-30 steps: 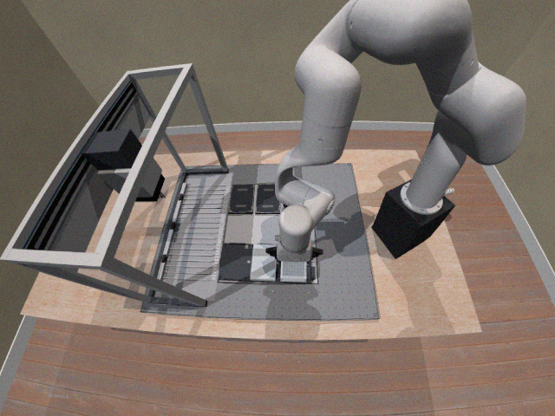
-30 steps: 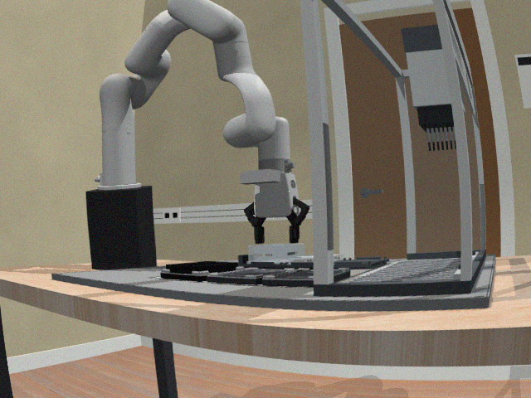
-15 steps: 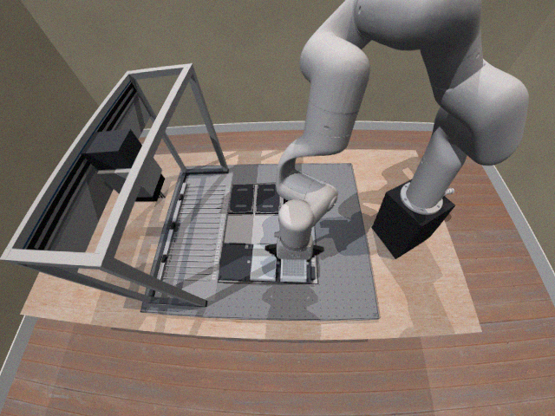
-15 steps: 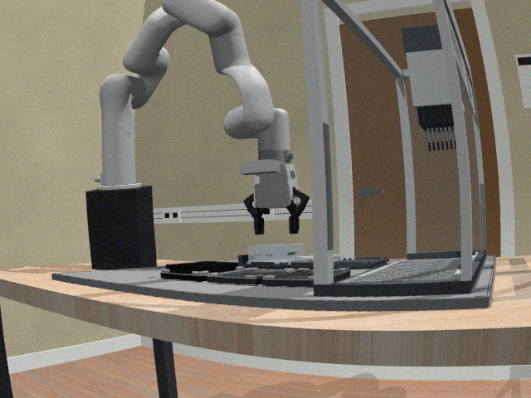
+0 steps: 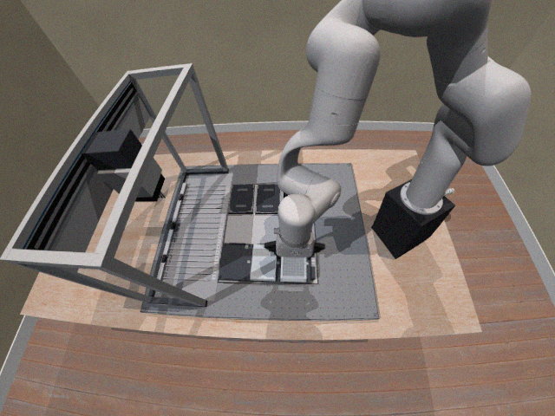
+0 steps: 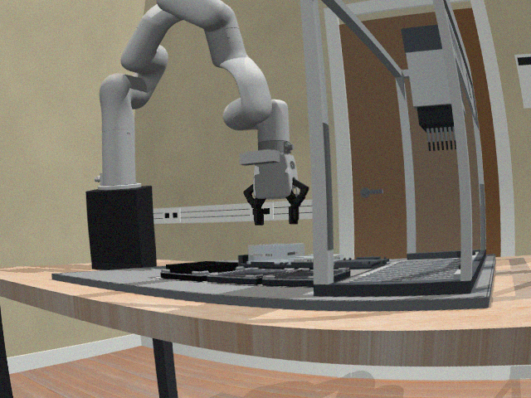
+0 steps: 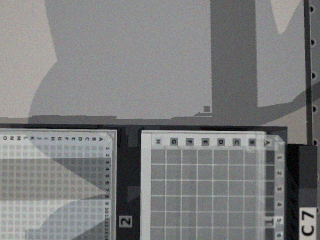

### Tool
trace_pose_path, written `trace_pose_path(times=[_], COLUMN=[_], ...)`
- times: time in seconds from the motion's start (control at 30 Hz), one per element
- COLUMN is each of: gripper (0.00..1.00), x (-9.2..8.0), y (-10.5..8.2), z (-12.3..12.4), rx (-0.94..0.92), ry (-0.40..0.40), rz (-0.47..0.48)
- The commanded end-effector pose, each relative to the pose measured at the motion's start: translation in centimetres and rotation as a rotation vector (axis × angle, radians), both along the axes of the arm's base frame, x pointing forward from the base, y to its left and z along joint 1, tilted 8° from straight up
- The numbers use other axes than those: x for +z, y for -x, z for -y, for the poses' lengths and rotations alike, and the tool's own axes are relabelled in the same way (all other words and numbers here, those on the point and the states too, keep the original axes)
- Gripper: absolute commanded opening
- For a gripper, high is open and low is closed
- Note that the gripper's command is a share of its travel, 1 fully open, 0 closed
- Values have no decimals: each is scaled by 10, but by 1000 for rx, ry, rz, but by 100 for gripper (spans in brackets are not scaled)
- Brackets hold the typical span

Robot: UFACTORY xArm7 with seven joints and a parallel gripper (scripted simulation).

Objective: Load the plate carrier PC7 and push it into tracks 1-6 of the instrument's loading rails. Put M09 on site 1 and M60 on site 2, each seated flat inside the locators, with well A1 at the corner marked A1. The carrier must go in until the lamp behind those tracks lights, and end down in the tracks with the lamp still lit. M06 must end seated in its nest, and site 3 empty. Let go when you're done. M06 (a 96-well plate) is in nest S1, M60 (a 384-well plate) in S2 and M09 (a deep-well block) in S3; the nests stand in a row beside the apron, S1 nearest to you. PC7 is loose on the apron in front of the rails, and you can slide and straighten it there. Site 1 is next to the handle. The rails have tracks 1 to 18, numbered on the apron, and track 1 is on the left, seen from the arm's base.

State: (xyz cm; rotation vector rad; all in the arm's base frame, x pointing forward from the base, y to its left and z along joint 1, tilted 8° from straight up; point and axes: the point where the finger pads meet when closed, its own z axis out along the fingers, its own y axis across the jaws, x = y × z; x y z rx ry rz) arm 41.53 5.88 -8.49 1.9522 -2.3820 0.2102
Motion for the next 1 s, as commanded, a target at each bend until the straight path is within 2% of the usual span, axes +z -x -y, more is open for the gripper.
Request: trace_pose_path(times=[0.0,0.97], gripper=[100,100], x=[10,51], y=[-1,1], z=[-2,-8], rx=[1,1], ry=[-1,-1], rz=[3,3])
